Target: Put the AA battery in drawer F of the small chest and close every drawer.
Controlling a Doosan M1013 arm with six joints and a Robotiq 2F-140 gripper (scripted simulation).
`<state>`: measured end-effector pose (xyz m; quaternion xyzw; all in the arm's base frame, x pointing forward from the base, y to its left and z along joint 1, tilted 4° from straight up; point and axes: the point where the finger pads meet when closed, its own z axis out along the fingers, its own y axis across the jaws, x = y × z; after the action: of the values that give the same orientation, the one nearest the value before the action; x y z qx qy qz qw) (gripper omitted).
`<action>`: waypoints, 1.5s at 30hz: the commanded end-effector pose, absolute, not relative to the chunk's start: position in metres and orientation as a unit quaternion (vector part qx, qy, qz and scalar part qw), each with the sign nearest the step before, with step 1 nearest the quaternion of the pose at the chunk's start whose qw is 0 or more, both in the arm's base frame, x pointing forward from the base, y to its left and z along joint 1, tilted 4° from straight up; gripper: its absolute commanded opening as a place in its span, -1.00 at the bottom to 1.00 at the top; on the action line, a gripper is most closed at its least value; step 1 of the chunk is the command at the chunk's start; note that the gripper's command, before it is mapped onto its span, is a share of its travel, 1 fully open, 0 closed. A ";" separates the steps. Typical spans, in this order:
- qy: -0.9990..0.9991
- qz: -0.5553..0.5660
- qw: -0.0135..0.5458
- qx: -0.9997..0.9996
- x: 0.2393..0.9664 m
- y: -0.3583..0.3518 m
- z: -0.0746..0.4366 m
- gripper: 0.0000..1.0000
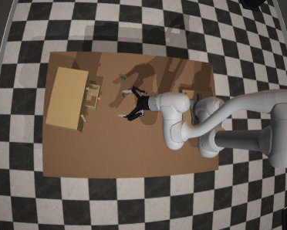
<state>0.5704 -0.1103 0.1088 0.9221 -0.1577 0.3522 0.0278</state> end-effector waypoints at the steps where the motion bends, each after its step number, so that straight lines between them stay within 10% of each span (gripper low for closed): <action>1: -0.153 0.347 0.014 0.925 0.570 -0.110 0.109 1.00; 45: -0.158 0.133 -0.012 0.978 0.566 -0.117 0.121 1.00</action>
<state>0.5659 -0.1162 0.1207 0.9757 -0.1586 0.1508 -0.0080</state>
